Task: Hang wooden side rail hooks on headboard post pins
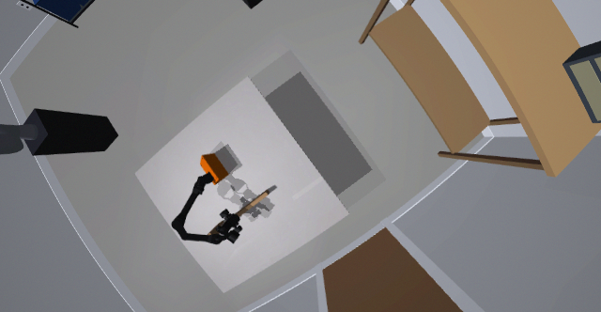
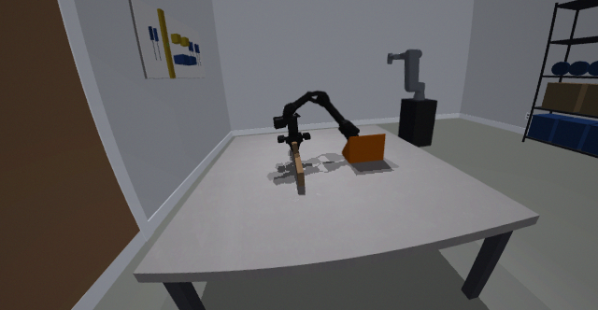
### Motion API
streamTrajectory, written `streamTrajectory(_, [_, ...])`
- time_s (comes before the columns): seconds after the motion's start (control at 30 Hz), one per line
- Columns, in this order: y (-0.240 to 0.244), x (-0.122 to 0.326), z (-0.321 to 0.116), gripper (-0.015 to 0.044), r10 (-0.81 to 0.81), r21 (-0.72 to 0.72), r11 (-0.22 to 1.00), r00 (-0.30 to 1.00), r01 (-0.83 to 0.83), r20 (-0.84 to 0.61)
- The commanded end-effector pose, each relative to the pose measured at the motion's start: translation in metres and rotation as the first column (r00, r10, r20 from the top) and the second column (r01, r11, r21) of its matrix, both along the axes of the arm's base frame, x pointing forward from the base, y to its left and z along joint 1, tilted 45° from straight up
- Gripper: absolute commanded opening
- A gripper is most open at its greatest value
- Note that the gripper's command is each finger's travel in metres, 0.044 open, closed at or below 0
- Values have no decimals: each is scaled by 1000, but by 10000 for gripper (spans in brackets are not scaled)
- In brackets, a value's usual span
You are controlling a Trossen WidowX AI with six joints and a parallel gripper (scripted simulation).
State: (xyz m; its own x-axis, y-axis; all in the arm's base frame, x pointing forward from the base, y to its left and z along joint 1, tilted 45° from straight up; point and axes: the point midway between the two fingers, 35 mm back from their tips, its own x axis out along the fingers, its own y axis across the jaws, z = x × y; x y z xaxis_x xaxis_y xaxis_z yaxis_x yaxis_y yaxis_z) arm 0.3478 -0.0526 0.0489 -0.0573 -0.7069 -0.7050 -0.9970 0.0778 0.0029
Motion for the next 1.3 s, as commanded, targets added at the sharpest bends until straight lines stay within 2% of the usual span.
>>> streamTrajectory(0.0, [7, 4, 4, 0, 9, 11, 1000, 1000, -10, 17])
streamTrajectory(1.27, [3, 1, 4, 0, 9, 11, 1000, 1000, -10, 17])
